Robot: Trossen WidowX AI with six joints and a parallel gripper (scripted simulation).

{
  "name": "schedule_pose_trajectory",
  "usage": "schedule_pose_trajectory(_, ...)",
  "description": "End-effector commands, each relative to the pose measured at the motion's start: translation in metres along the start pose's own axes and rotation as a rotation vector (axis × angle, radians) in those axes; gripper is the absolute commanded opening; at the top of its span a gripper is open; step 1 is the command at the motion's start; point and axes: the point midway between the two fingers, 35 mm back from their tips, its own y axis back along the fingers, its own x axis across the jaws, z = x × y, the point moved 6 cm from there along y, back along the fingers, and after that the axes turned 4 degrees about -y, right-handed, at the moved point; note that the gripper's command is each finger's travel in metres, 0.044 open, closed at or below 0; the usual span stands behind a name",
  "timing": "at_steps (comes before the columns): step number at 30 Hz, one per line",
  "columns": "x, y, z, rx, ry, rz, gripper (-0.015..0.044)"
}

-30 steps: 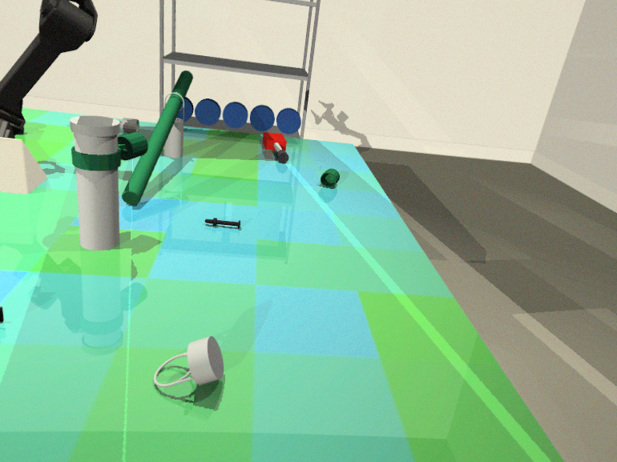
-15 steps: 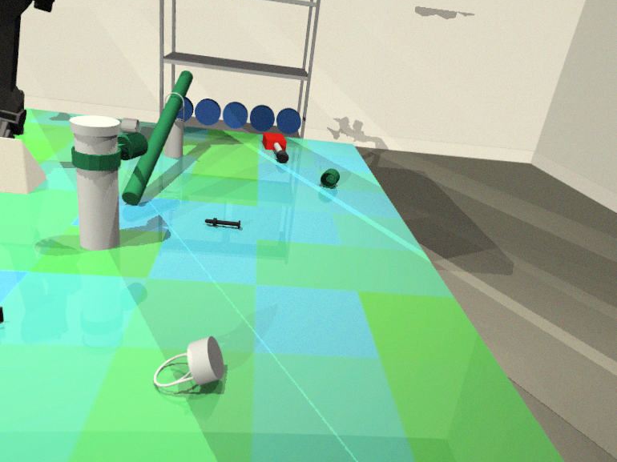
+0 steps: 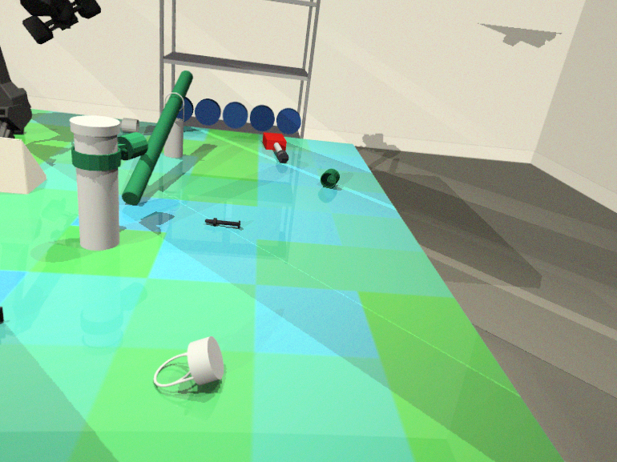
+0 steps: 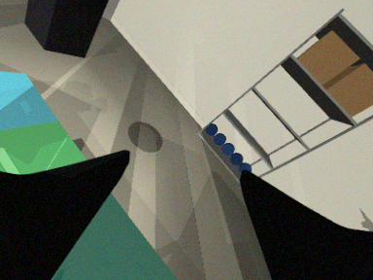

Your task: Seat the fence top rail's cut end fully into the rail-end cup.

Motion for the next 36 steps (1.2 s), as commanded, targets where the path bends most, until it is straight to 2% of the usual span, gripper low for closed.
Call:
schedule_pose_trajectory(1,-0.018,-0.005,-0.033,0.141,-0.054,-0.095,0.0440)
schedule_pose_trajectory(7,-0.050,0.002,-0.073,0.300,-0.119,-0.256,0.0440)
schedule_pose_trajectory(13,-0.087,0.022,-0.110,0.433,-0.184,-0.451,0.0440)
schedule_pose_trajectory(23,-0.152,0.095,-0.159,0.627,-0.274,-0.834,0.0440)
schedule_pose_trajectory(26,-0.158,0.110,-0.169,0.712,-0.264,-0.848,0.0440)
schedule_pose_trajectory(29,-0.166,0.121,-0.153,0.751,-0.142,-0.856,0.0440)
schedule_pose_trajectory(36,-0.178,0.188,-0.179,1.028,-0.165,-0.946,0.0440)
